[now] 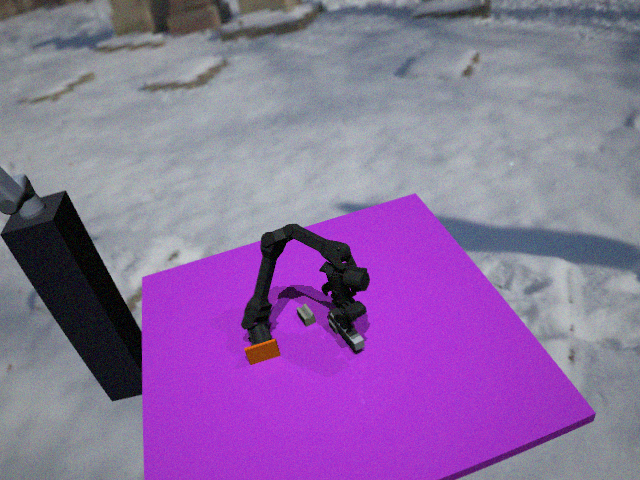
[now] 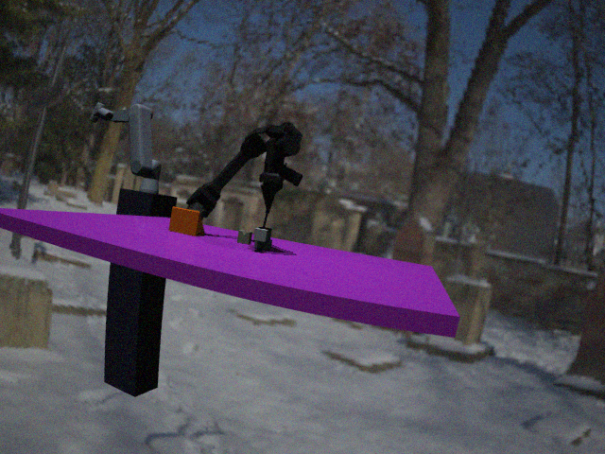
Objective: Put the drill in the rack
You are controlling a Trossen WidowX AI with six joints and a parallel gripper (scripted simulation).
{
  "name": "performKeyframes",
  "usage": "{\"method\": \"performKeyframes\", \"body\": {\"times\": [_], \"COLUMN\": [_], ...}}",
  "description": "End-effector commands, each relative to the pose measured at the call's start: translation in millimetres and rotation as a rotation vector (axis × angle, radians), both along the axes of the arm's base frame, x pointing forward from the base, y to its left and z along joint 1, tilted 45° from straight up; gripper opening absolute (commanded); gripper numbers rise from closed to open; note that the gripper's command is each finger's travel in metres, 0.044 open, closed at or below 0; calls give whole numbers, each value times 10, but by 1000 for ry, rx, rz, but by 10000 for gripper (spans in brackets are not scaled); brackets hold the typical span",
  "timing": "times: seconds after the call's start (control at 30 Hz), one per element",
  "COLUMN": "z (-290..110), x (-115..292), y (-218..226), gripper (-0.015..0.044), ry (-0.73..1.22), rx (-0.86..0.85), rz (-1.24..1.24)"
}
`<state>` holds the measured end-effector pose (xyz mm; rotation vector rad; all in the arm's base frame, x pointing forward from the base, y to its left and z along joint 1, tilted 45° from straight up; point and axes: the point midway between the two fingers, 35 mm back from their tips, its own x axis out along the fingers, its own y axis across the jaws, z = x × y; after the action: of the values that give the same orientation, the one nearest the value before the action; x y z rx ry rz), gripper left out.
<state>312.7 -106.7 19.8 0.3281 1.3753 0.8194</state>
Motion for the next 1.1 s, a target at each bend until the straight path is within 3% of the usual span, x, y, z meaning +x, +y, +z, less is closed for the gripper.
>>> {"method": "performKeyframes", "body": {"times": [0.0,1.0,1.07], "z": [-155,-234,-197], "x": [-70,-82,-67], "y": [127,202,161], "gripper": [0,0,53], "ry": [45,45,45], "rx": [18,19,17], "rz": [24,24,20]}}
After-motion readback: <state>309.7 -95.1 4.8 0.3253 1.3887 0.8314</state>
